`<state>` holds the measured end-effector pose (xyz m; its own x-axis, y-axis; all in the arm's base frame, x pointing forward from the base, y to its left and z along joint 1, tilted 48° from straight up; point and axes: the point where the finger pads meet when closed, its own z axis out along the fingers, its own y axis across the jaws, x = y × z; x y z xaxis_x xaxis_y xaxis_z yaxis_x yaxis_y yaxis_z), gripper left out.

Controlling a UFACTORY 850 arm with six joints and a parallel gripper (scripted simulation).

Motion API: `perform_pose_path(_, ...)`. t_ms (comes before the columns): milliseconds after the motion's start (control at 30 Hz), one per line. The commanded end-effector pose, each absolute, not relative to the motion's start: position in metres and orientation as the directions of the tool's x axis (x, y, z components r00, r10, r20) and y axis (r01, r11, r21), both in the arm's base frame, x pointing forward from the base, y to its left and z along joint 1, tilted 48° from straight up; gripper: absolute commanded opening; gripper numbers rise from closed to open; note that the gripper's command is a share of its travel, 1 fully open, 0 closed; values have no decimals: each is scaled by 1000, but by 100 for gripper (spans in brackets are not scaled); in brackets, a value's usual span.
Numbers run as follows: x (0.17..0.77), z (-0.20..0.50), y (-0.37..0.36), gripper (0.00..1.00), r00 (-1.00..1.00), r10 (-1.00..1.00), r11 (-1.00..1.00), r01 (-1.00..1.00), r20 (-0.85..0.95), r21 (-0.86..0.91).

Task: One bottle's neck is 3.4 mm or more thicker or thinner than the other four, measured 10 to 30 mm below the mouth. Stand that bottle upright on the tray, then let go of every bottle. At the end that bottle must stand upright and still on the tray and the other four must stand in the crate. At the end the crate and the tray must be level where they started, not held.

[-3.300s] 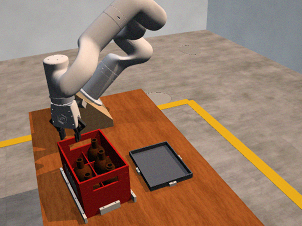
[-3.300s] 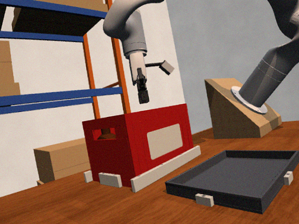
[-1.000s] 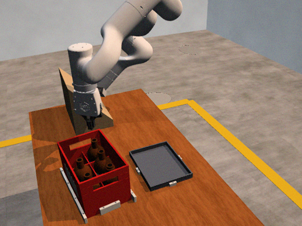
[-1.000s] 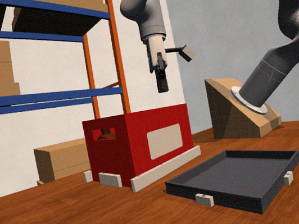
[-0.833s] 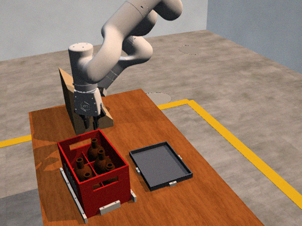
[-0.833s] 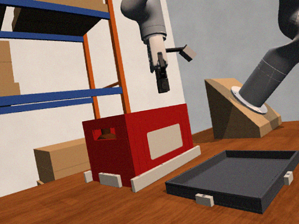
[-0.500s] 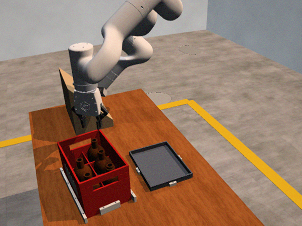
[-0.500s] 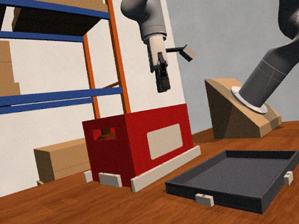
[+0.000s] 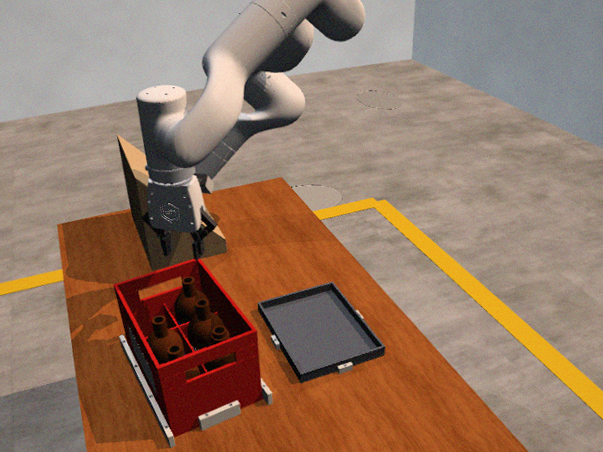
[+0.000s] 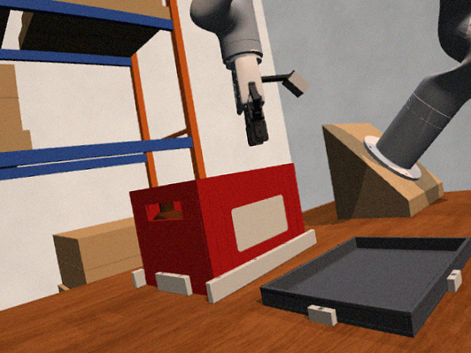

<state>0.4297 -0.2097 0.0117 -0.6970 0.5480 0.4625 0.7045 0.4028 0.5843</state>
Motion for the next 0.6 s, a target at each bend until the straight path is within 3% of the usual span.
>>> perform_pose_path(0,430,12,-211,65,-697,549,403,704,461,585)
perform_pose_path(567,431,10,-208,65,-697,549,403,704,461,585)
